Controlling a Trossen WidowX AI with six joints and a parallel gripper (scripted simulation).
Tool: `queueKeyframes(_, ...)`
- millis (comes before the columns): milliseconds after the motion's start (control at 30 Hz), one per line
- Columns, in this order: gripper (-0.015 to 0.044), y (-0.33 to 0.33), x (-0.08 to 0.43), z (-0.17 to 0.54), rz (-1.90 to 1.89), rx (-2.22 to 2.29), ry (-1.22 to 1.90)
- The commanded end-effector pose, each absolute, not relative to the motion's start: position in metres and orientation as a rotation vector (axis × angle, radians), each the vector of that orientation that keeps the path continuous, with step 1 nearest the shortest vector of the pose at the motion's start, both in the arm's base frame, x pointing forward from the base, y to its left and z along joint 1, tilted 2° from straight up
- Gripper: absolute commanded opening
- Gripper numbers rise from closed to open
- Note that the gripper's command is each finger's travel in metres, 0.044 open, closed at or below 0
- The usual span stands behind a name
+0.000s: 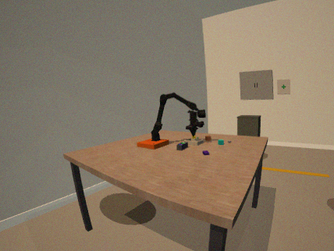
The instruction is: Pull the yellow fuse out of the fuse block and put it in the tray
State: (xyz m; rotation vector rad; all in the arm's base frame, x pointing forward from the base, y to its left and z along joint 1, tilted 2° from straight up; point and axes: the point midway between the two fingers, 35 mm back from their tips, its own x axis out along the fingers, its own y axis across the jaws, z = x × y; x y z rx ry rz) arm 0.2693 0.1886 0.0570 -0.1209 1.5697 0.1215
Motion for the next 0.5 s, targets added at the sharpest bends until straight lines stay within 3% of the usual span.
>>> queueKeyframes(0, 0.0, 0.189, 0.269, 0.052, 0.123, -0.114, 1.571)
queueKeyframes(400, 0.0315, 0.188, 0.269, 0.056, 0.121, -0.121, 1.57)
queueKeyframes(467, 0.033, 0.189, 0.27, 0.067, 0.122, -0.119, 1.571)
